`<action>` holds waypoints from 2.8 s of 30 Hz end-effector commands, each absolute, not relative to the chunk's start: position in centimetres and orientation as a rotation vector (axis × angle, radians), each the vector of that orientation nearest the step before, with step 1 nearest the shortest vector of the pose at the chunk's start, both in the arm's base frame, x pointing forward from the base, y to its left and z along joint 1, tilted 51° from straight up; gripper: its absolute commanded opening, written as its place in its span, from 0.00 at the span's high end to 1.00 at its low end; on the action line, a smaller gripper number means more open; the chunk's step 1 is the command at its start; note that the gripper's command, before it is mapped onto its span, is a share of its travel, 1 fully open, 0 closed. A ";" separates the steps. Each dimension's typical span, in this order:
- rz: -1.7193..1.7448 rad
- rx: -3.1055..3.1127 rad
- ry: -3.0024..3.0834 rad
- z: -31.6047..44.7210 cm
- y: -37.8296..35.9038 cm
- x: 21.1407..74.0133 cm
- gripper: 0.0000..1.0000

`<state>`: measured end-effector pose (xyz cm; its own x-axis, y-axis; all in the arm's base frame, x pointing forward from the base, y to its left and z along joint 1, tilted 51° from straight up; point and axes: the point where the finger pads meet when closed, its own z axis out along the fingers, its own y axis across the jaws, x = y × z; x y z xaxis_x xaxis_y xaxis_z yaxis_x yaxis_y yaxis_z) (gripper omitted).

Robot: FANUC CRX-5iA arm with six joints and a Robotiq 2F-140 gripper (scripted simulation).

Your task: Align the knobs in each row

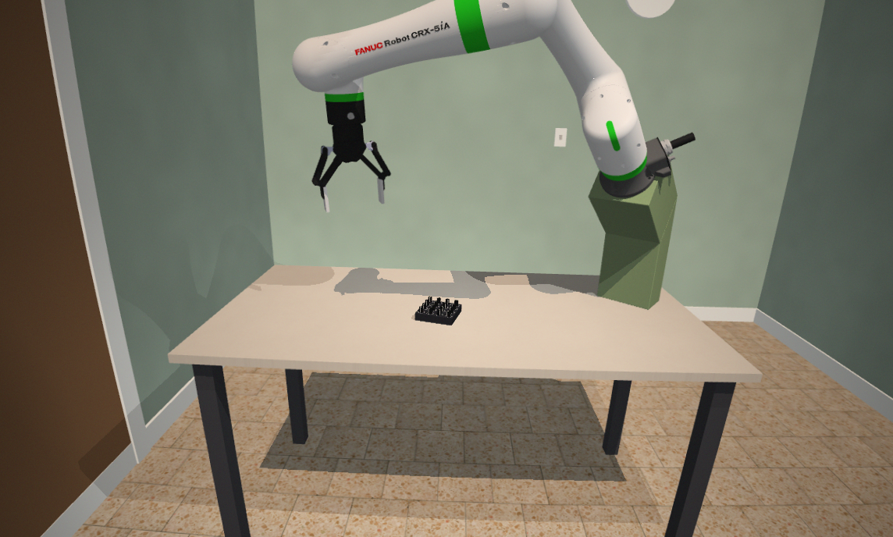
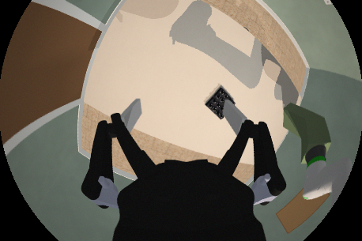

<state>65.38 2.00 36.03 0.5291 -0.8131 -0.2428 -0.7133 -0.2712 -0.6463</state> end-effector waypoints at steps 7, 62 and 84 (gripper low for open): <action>-0.233 -2.115 0.964 30.1 7.2 64.7 0.00; -0.556 -2.298 0.256 7.8 18.4 52.6 0.00; -0.556 -2.298 0.256 7.8 18.4 52.6 0.00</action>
